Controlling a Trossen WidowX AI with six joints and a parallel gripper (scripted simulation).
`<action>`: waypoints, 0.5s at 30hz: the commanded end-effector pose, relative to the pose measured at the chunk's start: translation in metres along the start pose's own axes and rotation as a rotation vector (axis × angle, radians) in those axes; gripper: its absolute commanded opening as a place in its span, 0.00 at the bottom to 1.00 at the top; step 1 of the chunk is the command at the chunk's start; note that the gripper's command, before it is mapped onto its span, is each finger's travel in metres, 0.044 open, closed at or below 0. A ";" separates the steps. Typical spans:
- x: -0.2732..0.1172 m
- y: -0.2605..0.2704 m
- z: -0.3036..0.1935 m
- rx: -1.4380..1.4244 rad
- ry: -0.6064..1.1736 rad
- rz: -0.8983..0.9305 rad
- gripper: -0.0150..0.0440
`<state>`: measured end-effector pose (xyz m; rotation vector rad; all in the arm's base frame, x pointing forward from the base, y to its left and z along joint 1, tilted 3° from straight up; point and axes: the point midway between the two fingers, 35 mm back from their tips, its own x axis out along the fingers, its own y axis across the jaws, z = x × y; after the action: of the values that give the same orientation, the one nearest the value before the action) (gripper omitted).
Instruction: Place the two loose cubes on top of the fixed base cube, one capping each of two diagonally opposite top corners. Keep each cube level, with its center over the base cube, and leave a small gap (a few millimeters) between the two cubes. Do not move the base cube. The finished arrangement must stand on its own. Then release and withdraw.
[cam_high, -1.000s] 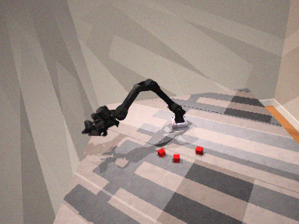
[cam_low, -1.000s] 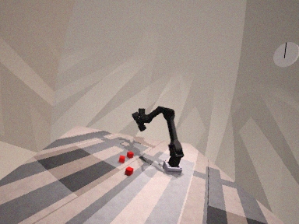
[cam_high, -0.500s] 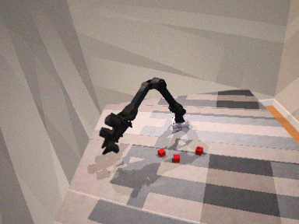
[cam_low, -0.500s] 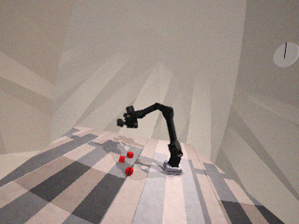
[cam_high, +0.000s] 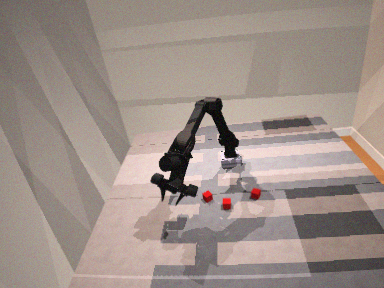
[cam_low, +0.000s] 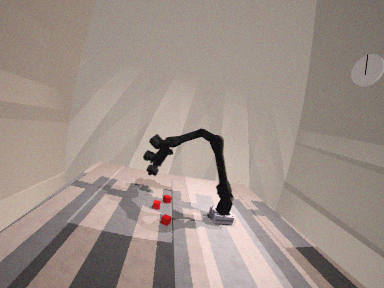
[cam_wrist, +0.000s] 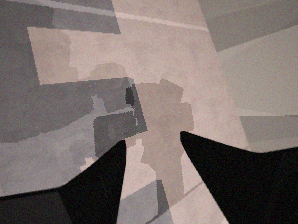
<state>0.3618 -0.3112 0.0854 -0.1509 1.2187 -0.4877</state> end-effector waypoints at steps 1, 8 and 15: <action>-0.032 0.068 -0.005 -0.504 0.048 0.182 0.70; -0.071 0.129 -0.021 -0.998 0.050 0.377 0.70; -0.117 0.178 -0.046 -1.472 0.007 0.586 0.70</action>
<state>0.3580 -0.1556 0.0918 -0.7628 1.4142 0.5278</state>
